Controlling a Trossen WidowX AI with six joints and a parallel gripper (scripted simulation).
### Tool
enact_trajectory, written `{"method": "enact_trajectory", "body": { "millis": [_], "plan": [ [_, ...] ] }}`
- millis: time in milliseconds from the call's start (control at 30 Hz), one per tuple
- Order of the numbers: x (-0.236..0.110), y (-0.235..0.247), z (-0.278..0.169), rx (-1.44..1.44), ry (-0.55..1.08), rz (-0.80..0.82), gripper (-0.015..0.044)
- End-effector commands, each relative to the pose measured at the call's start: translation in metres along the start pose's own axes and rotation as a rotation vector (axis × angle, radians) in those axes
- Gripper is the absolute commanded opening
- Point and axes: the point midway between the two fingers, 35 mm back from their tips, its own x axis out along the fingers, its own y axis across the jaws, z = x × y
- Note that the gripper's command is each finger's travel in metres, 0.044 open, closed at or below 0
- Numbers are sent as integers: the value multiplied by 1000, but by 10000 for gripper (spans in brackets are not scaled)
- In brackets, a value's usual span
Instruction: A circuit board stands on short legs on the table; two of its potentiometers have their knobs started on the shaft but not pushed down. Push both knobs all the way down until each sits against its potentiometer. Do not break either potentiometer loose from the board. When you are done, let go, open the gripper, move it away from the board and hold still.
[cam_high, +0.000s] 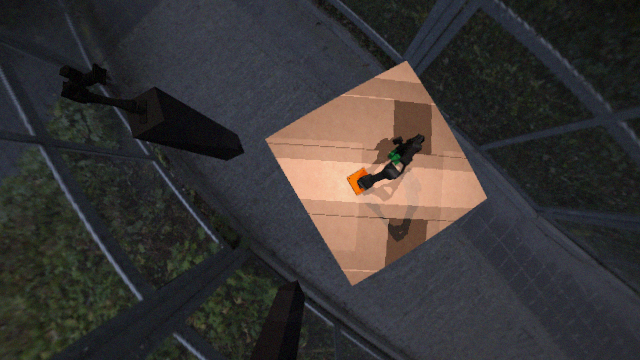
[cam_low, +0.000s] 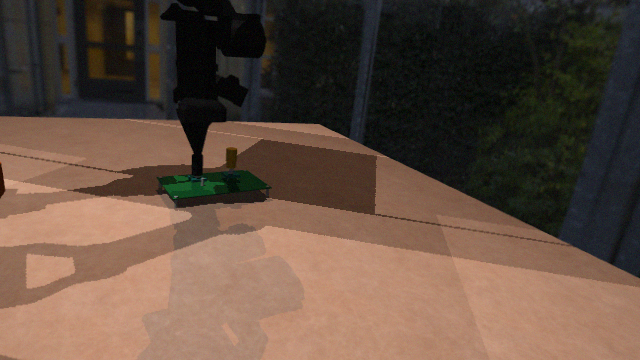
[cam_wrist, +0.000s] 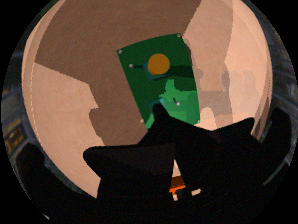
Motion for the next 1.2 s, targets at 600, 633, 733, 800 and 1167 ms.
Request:
{"method": "enact_trajectory", "body": {
  "millis": [600,633,733,800,1167],
  "plan": [
    [19,-1,1,-5,18,-9,0],
    [19,-1,1,-5,18,-9,0],
    [19,-1,1,-5,18,-9,0],
    [19,-1,1,-5,18,-9,0],
    [8,0,2,-5,18,-9,0]
  ]
}}
